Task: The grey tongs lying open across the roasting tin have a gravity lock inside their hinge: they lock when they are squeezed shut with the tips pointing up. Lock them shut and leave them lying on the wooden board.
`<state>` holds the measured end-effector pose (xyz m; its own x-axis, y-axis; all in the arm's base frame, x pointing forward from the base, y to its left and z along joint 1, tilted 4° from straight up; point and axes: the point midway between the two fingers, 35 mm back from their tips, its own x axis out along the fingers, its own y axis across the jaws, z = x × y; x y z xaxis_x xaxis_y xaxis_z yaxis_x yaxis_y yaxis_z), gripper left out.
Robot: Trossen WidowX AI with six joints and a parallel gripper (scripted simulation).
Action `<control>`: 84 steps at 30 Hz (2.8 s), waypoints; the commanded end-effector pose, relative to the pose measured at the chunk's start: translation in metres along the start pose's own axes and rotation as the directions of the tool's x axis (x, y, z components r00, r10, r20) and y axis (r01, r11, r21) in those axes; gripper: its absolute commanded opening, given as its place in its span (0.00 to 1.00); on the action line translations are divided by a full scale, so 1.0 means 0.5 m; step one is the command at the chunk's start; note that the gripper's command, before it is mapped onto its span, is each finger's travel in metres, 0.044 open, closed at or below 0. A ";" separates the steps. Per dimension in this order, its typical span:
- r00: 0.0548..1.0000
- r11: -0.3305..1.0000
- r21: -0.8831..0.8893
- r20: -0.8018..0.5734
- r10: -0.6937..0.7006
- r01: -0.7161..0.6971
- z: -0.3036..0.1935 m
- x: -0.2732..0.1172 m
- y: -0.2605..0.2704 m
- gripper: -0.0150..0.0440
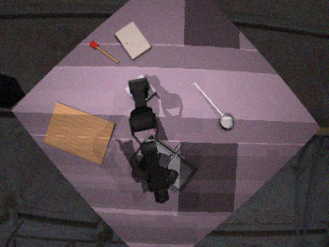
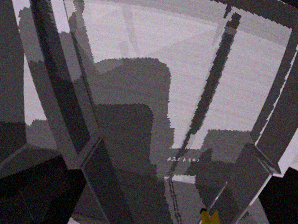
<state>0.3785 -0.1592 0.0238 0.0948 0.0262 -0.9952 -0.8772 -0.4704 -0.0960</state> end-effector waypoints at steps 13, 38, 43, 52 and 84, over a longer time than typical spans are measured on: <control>1.000 1.000 0.000 0.001 0.001 -0.001 0.003 0.025 0.003 0.81; 1.000 1.000 0.000 0.001 0.001 -0.001 0.003 0.025 0.003 0.53; 1.000 1.000 0.000 0.001 0.001 -0.001 0.003 0.025 0.003 0.47; 1.000 1.000 0.000 0.001 0.001 -0.001 0.003 0.025 0.003 0.37; 1.000 1.000 0.005 0.003 -0.001 0.001 0.003 -0.128 0.002 0.00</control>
<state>0.3728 -0.1607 0.0851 0.1001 0.0244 -0.9947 -0.8807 -0.4630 -0.1000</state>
